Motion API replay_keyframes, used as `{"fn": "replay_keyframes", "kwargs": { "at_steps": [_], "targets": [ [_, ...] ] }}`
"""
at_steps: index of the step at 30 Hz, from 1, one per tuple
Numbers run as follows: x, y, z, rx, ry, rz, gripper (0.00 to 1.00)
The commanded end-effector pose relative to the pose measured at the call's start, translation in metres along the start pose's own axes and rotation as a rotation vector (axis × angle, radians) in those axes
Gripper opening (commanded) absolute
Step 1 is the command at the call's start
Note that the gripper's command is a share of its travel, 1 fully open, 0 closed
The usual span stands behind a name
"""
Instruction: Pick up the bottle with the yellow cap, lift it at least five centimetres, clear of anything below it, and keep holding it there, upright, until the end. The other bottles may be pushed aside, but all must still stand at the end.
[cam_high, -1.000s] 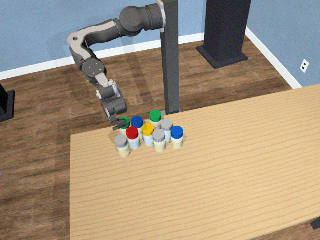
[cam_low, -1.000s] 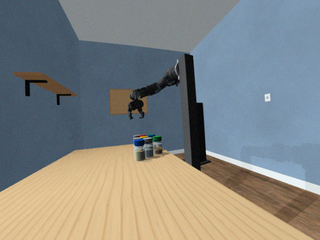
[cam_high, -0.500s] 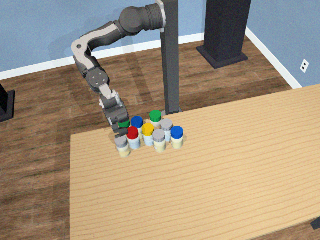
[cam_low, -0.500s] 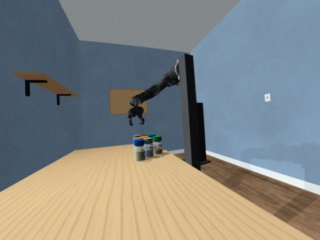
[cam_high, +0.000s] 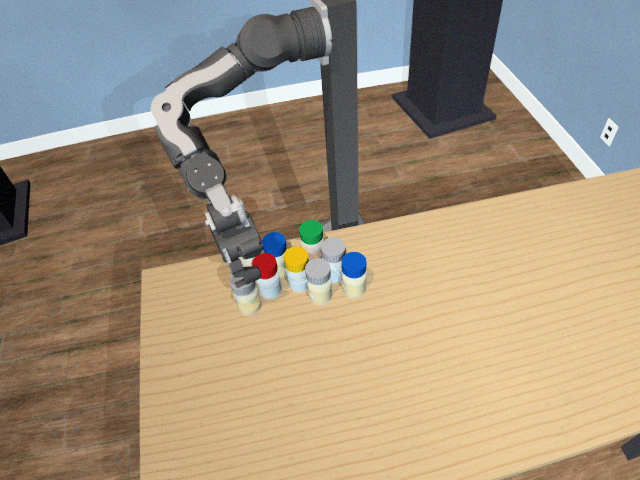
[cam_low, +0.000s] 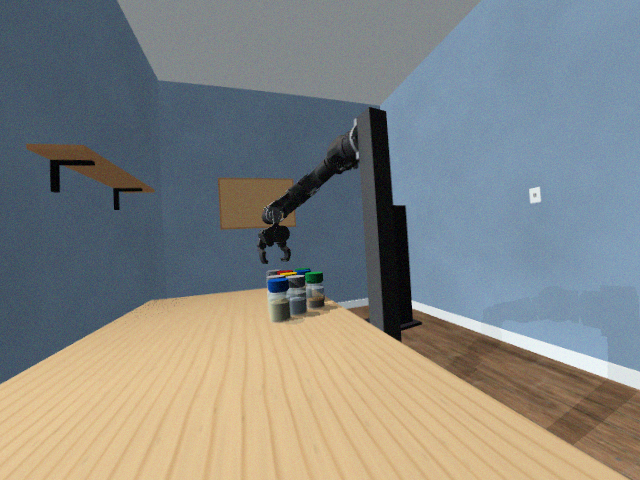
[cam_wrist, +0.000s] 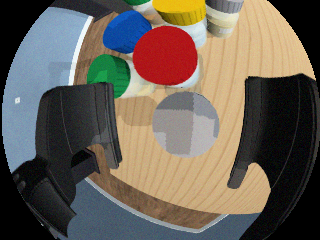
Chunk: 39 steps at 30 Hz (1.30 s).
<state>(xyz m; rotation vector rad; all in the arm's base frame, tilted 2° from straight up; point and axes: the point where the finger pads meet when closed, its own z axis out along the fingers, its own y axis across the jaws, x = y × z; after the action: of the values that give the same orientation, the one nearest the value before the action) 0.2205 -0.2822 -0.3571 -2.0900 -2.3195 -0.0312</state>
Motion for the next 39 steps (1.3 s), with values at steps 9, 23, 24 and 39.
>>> {"fn": "replay_keyframes", "kwargs": {
  "at_steps": [9, 23, 24, 39],
  "targets": [
    [-0.003, 0.004, -0.002, -0.014, -0.002, 0.0, 0.45],
    [-0.003, 0.003, 0.035, -0.011, -0.003, 0.001, 0.45],
    [-0.003, 0.003, 0.04, -0.012, -0.003, 0.001, 0.45],
    [-0.003, 0.005, 0.067, -0.013, -0.002, 0.0, 0.45]
  ]
}}
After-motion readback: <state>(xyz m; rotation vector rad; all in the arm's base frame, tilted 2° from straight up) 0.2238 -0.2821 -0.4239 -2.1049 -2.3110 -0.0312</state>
